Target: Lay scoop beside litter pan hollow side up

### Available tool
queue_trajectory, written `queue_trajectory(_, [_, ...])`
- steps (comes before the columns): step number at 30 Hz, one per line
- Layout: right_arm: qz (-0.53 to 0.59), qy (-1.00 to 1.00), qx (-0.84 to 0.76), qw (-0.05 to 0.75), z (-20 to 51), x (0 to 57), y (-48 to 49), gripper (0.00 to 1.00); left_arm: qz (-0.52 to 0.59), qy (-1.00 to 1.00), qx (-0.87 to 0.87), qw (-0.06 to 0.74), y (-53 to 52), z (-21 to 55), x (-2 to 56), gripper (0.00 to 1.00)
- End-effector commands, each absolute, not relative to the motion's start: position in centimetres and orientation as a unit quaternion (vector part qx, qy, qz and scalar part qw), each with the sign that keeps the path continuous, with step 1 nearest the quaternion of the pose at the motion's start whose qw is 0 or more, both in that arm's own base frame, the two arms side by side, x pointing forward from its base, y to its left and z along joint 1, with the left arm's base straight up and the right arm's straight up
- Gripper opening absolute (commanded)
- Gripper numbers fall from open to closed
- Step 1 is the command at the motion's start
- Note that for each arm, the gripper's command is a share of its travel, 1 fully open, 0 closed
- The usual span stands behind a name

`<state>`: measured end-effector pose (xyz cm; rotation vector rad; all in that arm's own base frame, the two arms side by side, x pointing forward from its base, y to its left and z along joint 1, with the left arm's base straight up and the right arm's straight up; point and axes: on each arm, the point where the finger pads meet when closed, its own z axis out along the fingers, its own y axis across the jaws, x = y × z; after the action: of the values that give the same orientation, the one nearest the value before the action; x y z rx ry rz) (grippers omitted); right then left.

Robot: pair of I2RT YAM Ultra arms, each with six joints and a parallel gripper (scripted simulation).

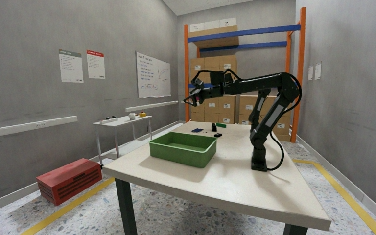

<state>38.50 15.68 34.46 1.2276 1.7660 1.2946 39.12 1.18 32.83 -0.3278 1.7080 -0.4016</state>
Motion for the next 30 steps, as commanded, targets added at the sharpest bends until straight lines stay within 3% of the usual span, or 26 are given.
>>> queue_trajectory(1, [0.498, 0.663, 0.461, 0.316, 35.4, 38.4, 15.6, 0.01, -0.176, 0.739, -0.14, 0.635, 1.2, 33.5, 39.0, 1.0])
queue_trajectory(17, [0.498, 0.663, 0.461, 0.316, 35.4, 38.4, 15.6, 0.01, -0.176, 0.739, -0.14, 0.635, 1.2, 33.5, 39.0, 1.0])
queue_trajectory(18, [0.498, 0.663, 0.461, 0.316, 35.4, 38.4, 15.6, 0.17, -0.176, 0.739, -0.14, 0.635, 1.2, 33.5, 39.0, 1.0])
queue_trajectory(20, [0.498, 0.663, 0.461, 0.316, 35.4, 38.4, 15.6, 0.0, -0.176, 0.739, -0.14, 0.635, 1.2, 33.5, 39.0, 1.0])
queue_trajectory(22, [0.498, 0.663, 0.461, 0.316, 35.4, 38.4, 15.6, 0.0, -0.176, 0.739, -0.14, 0.635, 1.2, 33.5, 39.0, 1.0])
queue_trajectory(23, [0.498, 0.663, 0.461, 0.316, 35.4, 38.4, 15.6, 0.11, -0.176, 0.739, -0.14, 0.635, 1.2, 33.5, 39.0, 1.0])
queue_trajectory(30, [0.521, 0.612, 0.48, 0.352, 36.1, 38.1, 15.8, 0.11, -0.146, 0.779, -0.111, 0.6, -0.6, 32.8, 38.6, 1.0])
